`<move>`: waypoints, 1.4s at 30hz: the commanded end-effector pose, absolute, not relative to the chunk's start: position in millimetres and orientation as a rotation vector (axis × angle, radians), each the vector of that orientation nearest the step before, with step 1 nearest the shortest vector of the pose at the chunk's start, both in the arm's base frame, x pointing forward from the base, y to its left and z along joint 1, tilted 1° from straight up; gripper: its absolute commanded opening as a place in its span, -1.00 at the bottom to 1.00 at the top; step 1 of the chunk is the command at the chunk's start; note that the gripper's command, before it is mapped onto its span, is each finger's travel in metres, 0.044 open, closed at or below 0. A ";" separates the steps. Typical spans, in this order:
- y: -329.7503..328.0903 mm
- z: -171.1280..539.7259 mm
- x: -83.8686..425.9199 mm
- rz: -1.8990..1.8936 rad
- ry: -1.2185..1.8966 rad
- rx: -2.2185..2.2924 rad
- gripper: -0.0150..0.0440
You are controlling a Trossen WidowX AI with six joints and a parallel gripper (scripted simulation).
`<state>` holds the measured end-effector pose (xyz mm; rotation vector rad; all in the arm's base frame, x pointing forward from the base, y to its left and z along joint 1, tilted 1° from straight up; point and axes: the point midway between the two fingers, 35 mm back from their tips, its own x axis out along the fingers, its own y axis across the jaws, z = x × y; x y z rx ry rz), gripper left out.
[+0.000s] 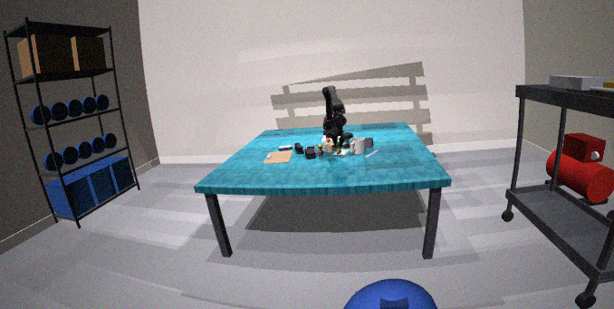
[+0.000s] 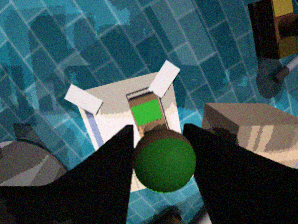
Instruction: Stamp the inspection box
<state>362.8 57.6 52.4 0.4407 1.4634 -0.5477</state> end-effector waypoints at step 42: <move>57.0 62.0 363.1 -0.550 1.464 0.434 -0.49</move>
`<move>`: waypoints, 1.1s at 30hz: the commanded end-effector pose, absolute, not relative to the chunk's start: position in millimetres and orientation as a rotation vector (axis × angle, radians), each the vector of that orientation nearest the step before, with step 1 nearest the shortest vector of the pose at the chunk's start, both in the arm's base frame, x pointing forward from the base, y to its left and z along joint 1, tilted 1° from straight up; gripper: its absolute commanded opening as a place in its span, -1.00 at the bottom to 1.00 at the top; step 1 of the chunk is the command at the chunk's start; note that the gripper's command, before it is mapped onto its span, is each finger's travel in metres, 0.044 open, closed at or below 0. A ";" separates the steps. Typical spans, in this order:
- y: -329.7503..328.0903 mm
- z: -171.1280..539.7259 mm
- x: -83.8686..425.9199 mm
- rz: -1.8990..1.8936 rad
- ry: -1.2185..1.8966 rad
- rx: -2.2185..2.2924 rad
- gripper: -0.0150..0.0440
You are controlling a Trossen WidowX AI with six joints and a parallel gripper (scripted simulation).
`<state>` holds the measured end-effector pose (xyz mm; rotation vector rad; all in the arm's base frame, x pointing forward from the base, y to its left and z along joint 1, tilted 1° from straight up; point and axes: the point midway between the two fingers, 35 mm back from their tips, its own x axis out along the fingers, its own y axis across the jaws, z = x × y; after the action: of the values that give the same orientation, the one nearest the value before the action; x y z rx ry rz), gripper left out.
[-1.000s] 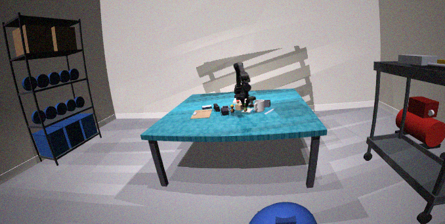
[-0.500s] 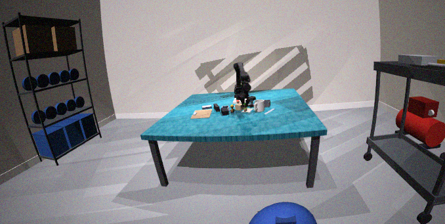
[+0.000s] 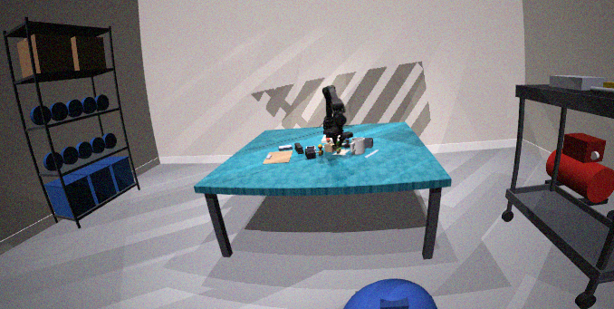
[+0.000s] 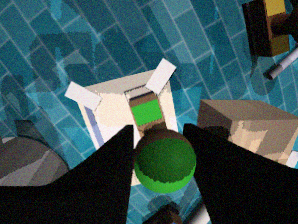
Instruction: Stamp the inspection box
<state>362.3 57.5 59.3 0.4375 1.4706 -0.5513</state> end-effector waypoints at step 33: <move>57.3 112.6 363.4 -0.550 1.464 0.434 -0.49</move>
<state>362.4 57.7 104.1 0.4342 1.4775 -0.5542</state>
